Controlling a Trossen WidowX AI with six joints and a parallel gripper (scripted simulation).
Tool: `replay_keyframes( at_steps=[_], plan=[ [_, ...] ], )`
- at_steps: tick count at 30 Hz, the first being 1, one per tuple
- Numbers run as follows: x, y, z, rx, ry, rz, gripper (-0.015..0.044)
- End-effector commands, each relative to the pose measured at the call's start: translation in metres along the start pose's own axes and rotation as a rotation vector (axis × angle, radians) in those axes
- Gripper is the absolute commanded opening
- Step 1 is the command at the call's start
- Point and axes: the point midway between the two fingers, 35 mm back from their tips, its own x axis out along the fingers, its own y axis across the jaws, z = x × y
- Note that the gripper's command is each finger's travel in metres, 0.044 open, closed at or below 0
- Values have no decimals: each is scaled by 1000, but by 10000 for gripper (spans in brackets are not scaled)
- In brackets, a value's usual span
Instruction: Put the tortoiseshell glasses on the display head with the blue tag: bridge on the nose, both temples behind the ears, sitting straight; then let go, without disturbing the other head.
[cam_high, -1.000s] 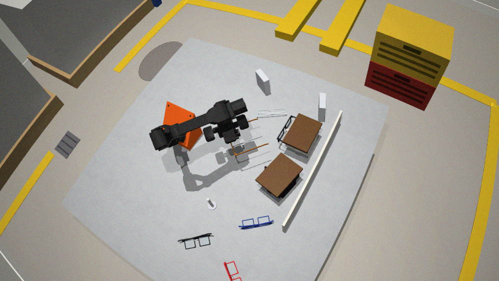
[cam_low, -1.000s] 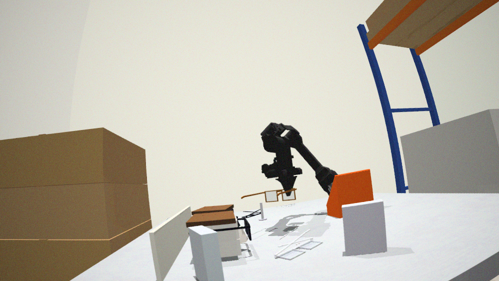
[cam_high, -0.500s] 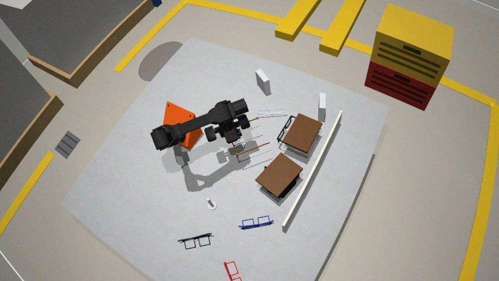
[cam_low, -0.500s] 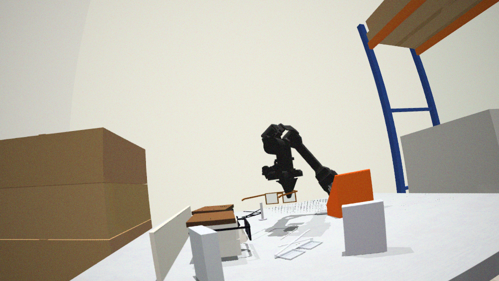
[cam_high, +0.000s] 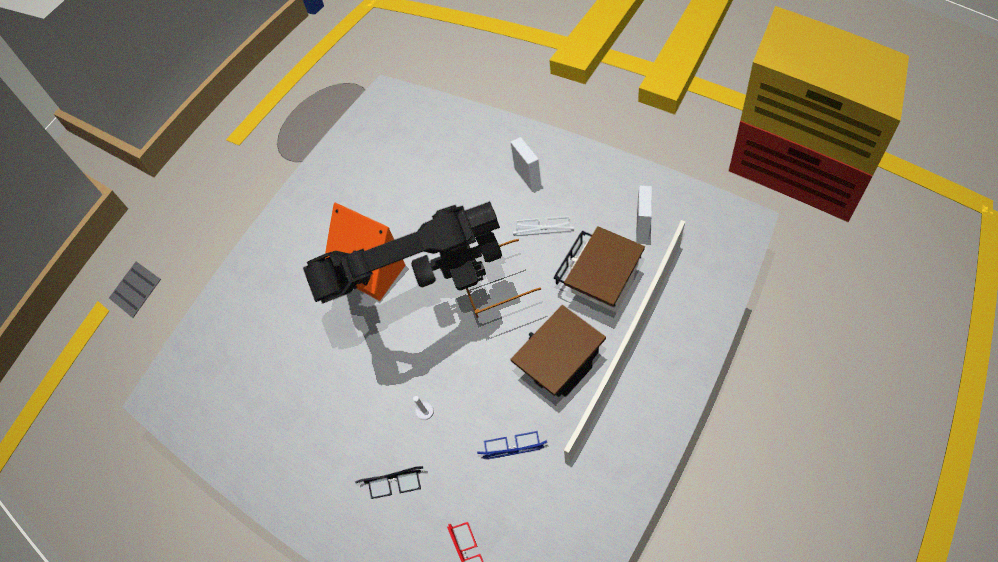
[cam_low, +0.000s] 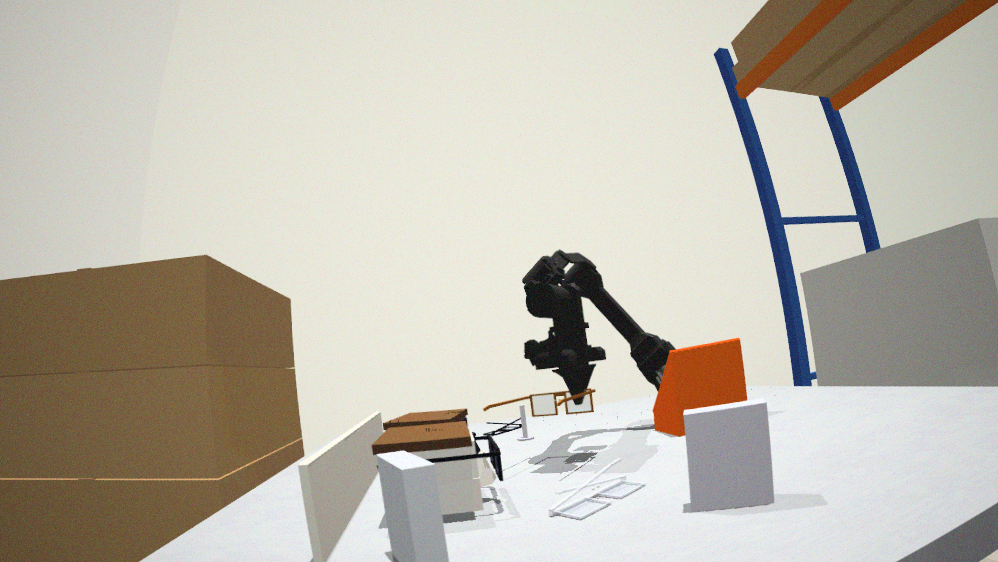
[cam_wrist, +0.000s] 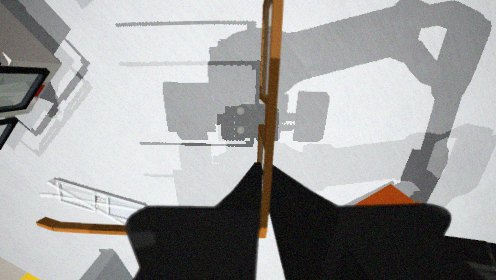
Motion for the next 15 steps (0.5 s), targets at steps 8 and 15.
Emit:
replay_keyframes(
  at_steps=[8,15],
  plan=[
    [14,-1,-1,-10,-3,-8,0],
    [20,0,-1,-10,-3,-8,0]
  ],
)
